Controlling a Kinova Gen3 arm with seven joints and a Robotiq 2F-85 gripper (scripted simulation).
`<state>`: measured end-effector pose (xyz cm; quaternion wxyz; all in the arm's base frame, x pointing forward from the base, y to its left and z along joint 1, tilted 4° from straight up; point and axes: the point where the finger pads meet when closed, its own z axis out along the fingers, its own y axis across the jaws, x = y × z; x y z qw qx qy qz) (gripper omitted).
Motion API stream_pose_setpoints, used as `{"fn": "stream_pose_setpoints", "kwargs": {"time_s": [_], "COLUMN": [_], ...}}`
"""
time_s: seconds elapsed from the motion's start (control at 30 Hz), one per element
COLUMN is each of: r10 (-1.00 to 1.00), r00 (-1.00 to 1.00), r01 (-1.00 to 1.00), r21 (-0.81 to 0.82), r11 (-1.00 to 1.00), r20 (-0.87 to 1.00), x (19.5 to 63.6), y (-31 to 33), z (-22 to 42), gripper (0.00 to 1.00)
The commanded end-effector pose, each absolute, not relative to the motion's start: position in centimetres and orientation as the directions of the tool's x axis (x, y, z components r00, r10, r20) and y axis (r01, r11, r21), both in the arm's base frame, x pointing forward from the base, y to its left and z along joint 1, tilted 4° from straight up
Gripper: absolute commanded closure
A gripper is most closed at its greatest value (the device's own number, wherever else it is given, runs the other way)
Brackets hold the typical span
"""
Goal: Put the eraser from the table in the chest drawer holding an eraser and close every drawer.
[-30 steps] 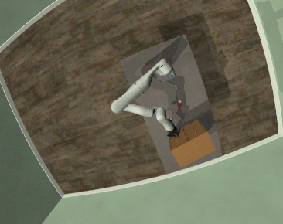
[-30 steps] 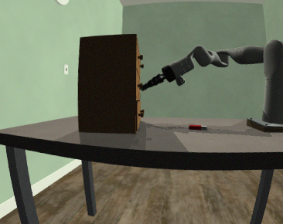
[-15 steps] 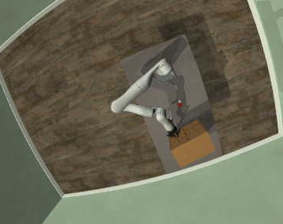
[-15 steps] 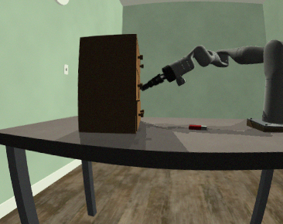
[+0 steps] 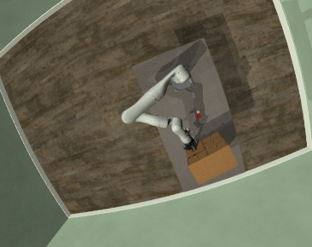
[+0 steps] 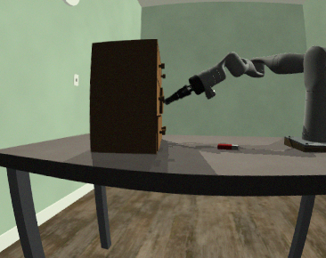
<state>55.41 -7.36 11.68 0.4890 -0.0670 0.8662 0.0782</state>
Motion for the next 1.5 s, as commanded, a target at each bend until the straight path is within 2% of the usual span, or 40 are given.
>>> {"fn": "stream_pose_setpoints", "kwargs": {"time_s": [0.0,1.47], "r10": [-0.039,-0.039], "r00": [-0.512,-0.512], "r01": [-0.191,-0.191], "r21": [0.069,0.069], "r11": [0.979,0.979], "r20": [-0.858,-0.858], "x": [55.3,50.2], "y": [-7.5,-8.5], "z": [11.8,11.8], "gripper": [0.87,0.87]}}
